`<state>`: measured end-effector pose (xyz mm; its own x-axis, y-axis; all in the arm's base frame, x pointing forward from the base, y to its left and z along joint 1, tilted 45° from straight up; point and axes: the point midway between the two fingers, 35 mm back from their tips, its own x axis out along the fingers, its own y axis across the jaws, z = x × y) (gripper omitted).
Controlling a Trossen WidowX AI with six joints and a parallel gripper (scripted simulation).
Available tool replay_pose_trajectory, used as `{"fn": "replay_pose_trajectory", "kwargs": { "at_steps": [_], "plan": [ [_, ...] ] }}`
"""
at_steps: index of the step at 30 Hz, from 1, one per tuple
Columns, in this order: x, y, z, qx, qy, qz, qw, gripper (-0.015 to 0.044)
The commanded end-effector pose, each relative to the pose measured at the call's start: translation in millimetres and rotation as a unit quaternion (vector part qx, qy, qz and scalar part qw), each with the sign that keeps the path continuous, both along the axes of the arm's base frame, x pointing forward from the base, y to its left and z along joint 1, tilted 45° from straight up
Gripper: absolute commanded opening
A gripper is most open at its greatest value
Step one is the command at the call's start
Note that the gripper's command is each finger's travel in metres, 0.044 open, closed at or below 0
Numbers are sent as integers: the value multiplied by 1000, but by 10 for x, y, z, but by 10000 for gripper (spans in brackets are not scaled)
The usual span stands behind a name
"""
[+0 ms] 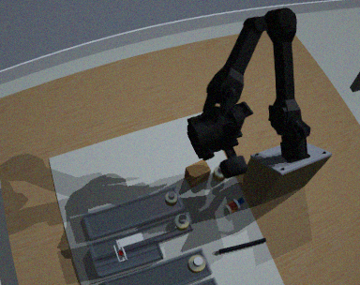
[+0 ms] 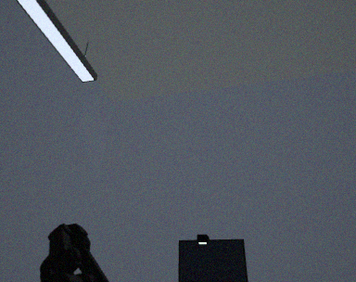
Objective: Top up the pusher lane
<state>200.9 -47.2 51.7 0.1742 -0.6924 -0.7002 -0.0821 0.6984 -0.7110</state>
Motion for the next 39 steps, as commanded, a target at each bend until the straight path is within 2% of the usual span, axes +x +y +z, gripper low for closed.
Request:
{"fn": "replay_pose_trajectory", "kwargs": {
  "at_steps": [1,21,39],
  "plan": [
    [-145,19,-112,-4,31,6,999,440],
    [-104,-352,-493,-5,31,6,999,440],
    [-66,-515,-666,-5,31,6,999,440]
  ]
}}
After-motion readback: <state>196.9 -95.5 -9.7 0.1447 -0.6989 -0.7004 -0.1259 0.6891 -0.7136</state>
